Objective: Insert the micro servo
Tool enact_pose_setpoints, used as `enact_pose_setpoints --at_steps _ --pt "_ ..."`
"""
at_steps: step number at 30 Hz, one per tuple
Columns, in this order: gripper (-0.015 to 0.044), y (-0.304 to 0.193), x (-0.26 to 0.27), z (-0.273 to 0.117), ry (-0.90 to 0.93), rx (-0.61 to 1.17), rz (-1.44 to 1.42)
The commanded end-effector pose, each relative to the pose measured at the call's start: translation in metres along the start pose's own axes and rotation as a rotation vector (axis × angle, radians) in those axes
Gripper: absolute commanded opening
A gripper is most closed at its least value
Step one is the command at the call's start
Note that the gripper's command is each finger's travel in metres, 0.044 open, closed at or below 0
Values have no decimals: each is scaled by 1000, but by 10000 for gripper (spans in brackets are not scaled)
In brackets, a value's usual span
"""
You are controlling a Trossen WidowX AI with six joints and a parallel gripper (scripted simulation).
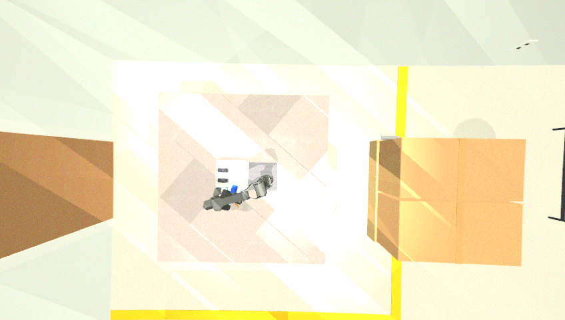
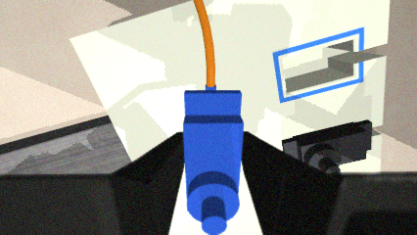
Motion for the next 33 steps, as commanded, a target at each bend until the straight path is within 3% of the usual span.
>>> enact_pose_setpoints --at_steps 1,33 --pt "0 0 1 -1 -3 -4 144" --pt "0 0 1 -2 0 -5 1245"
Point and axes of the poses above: the point midway between the two fingers, 35 mm back from their tips, its own z axis out along the fingers, its own x axis across the jaws, y = z × x, the point moved 9 cm from there along -z, back along the fingers, and after that the axes turned 6 degrees about -z, right-handed, at the moved point
